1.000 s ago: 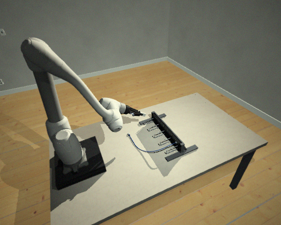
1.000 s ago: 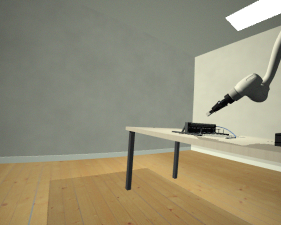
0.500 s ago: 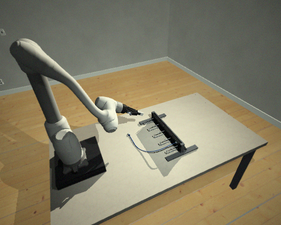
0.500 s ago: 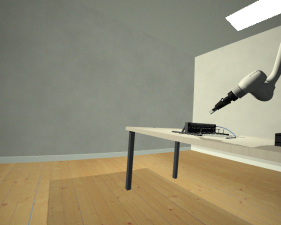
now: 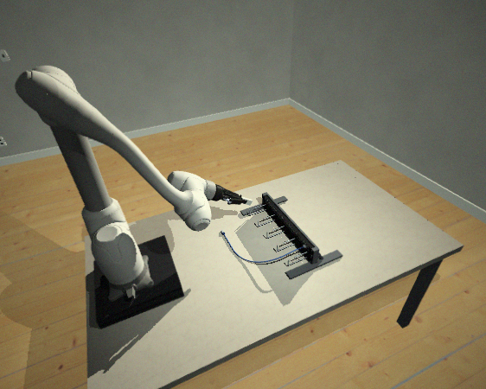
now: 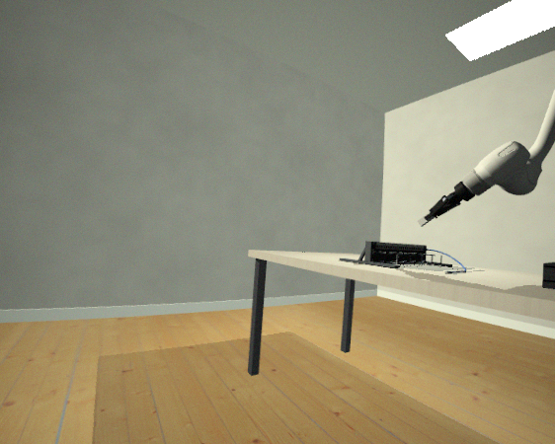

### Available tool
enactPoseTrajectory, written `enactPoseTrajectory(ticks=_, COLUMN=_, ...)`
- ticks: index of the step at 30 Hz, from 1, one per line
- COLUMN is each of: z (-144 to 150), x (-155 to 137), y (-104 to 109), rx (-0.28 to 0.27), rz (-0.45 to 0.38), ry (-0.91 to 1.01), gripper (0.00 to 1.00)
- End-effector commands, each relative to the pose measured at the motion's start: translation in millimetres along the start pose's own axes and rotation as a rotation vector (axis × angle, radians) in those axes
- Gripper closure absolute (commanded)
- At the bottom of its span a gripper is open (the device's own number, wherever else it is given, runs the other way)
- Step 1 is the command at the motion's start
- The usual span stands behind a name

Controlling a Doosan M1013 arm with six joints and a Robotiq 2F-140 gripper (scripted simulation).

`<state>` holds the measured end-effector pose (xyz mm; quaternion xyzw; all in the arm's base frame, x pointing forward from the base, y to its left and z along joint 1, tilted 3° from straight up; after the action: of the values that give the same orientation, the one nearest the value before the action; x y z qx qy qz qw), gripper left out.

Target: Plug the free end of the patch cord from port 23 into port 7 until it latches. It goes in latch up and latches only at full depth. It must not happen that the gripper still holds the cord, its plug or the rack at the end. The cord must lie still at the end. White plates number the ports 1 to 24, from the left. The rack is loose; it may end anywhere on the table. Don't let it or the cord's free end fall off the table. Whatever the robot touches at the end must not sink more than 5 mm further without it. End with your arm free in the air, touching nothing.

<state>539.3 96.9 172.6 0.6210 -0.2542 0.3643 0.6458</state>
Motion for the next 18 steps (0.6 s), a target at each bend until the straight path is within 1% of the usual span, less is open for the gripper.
enactPoseTrajectory(ticks=1, z=17, x=-2, y=0, rx=0.01, rz=0.005, ry=-0.001, gripper=1.0)
enactPoseTrajectory(ticks=3, z=17, x=-2, y=0, rx=0.01, rz=0.005, ry=-0.001, gripper=1.0)
enactPoseTrajectory(ticks=11, z=47, x=-7, y=-1, rx=0.01, rz=0.005, ry=-0.001, gripper=1.0)
enactPoseTrajectory(ticks=18, z=54, x=-8, y=-1, rx=0.01, rz=0.005, ry=-0.001, gripper=1.0)
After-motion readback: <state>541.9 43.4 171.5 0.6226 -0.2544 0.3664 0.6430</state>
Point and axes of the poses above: the point where the finger pads meet when closed, its own y axis back along the fingers, its own z axis across the jaws, x = y × z, the point moved 9 cm from there along y, back along the fingers, and after that the axes turned 8 degrees about y, right-handed, at the moved point
